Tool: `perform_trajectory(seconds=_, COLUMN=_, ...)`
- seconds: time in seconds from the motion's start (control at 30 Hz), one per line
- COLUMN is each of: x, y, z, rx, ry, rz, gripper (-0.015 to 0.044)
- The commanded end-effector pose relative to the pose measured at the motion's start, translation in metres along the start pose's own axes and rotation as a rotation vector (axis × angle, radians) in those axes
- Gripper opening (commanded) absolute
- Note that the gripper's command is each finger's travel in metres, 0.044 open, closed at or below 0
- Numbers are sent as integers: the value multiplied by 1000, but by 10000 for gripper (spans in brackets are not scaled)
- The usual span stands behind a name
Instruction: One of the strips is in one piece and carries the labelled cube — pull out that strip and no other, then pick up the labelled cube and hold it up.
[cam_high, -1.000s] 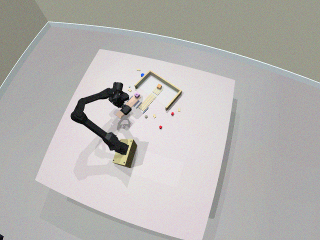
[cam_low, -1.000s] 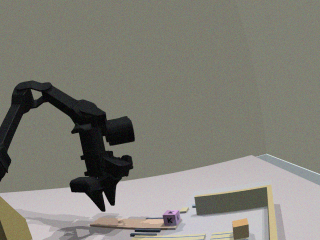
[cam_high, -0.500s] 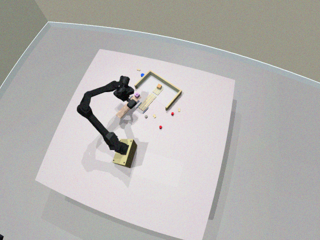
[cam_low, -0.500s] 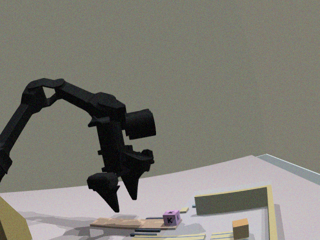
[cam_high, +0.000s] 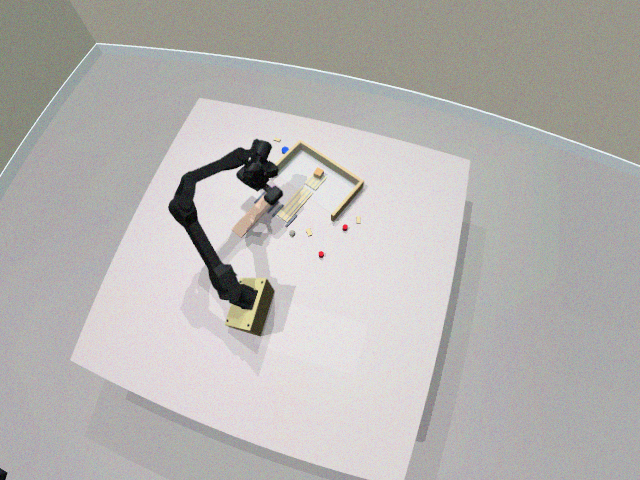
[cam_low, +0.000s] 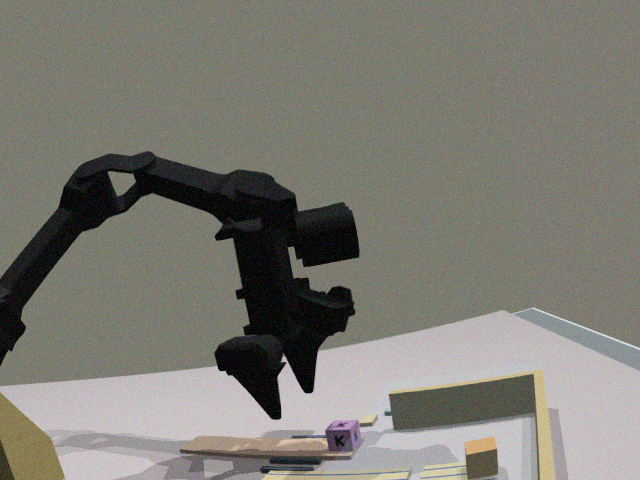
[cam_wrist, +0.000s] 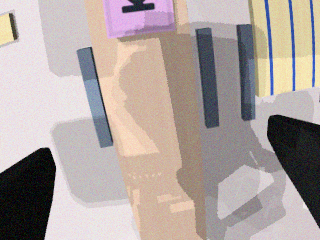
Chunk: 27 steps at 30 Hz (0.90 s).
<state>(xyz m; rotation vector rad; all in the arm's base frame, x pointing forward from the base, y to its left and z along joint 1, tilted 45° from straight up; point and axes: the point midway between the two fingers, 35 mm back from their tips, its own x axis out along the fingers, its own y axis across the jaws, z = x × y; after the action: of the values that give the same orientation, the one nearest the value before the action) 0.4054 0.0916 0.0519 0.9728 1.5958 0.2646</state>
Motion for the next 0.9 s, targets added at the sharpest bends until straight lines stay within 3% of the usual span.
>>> perform_trajectory(seconds=0.0, x=0, y=1, z=15, rx=0, ry=5, rz=4, gripper=440)
perform_trajectory(seconds=0.37, x=-2, y=2, z=53, rx=-2, ry=3, rz=4, gripper=440)
perform_trajectory(seconds=0.6, x=7, y=3, z=54, rx=-2, ry=3, rz=4, gripper=256)
perform_trajectory(seconds=0.87, x=20, y=3, z=54, rx=-2, ry=3, rz=4, gripper=250)
